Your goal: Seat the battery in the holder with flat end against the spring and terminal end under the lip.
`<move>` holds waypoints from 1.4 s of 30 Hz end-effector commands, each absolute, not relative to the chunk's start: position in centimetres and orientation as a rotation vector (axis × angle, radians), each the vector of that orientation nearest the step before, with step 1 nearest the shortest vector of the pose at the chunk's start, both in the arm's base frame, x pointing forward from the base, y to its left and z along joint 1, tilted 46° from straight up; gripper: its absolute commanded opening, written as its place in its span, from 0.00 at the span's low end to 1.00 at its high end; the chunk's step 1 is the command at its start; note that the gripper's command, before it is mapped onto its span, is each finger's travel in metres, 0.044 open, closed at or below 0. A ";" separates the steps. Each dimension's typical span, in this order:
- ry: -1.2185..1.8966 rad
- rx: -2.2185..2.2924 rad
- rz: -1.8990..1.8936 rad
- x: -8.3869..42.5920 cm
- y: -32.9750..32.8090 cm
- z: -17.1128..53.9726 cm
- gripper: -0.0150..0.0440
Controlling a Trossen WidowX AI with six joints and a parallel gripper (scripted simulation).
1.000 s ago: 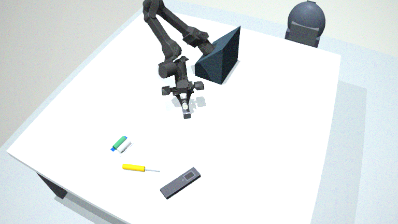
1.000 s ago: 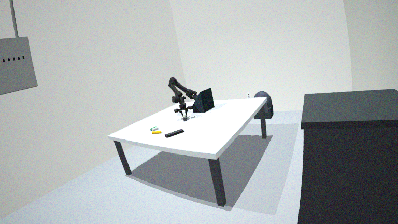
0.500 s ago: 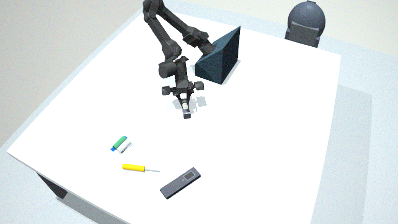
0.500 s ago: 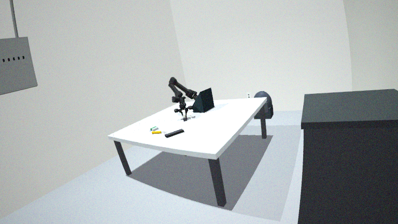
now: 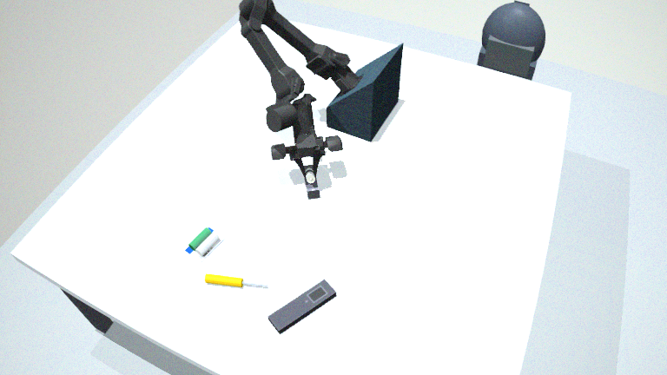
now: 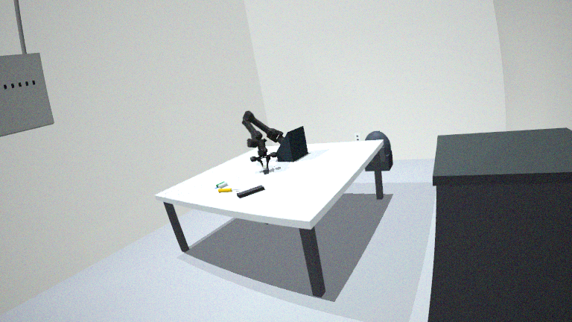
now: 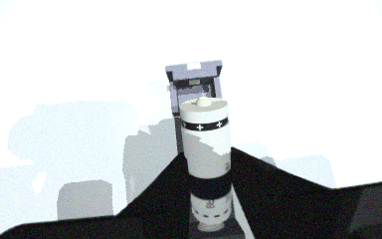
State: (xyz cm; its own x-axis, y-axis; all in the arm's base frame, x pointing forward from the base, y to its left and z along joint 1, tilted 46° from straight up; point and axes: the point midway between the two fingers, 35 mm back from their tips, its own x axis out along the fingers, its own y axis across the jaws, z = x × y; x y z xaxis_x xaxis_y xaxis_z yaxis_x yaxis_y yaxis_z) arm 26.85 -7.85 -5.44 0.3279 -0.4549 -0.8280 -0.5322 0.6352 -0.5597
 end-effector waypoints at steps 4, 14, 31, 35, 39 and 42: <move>1.353 -0.954 0.055 26.6 -7.9 -5.9 0.38; 1.411 -0.939 0.038 26.8 -7.9 -6.2 0.38; 1.500 -0.923 0.005 27.2 -7.9 -6.7 0.38; 1.523 -0.920 -0.006 27.3 -7.9 -6.8 0.38; 1.546 -0.918 -0.016 27.3 -7.9 -6.8 0.38; 1.563 -0.917 -0.024 27.4 -8.0 -6.9 0.38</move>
State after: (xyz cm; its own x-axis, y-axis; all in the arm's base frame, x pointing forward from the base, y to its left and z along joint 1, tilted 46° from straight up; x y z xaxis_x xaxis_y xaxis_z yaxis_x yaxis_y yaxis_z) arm 27.92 -7.77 -6.43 0.1211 -0.5409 -0.8323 -0.5222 0.6783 -0.5169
